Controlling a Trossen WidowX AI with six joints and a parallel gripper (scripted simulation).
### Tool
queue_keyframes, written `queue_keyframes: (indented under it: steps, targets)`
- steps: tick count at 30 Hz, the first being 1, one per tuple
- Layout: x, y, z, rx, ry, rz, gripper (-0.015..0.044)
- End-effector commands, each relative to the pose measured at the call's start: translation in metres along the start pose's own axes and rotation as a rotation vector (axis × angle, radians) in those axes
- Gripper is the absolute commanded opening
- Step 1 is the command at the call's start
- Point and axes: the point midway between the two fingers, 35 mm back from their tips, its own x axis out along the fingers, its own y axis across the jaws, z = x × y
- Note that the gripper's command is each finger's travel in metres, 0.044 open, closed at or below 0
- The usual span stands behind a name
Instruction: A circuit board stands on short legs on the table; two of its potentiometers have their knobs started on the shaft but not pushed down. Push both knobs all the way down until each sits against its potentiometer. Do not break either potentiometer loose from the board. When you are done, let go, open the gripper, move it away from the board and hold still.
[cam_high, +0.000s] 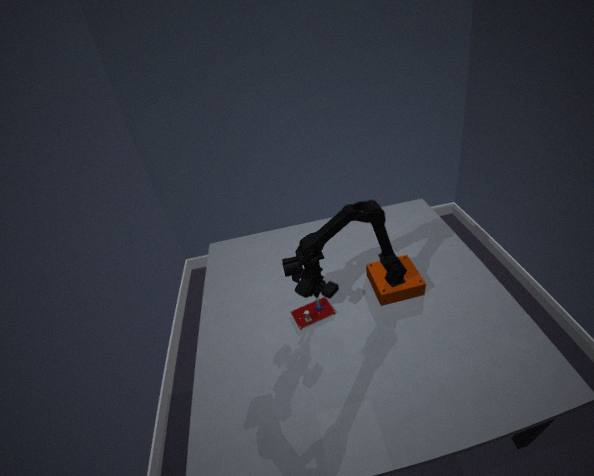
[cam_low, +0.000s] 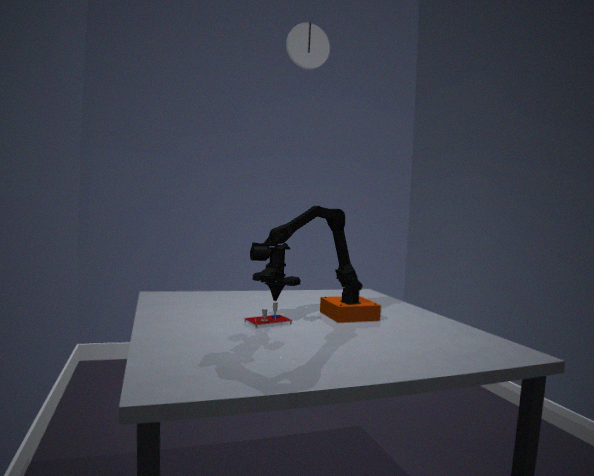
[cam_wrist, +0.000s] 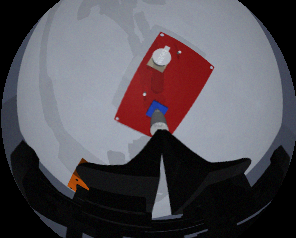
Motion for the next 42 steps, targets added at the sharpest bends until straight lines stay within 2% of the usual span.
queue_keyframes:
  steps: [1,42]
  targets:
    - [0.0021,0.0013,-0.0001,-0.004,-0.001,0.006,0.0]
    - [0.0077,0.0014,-0.0001,-0.004,-0.001,0.006,0.0]
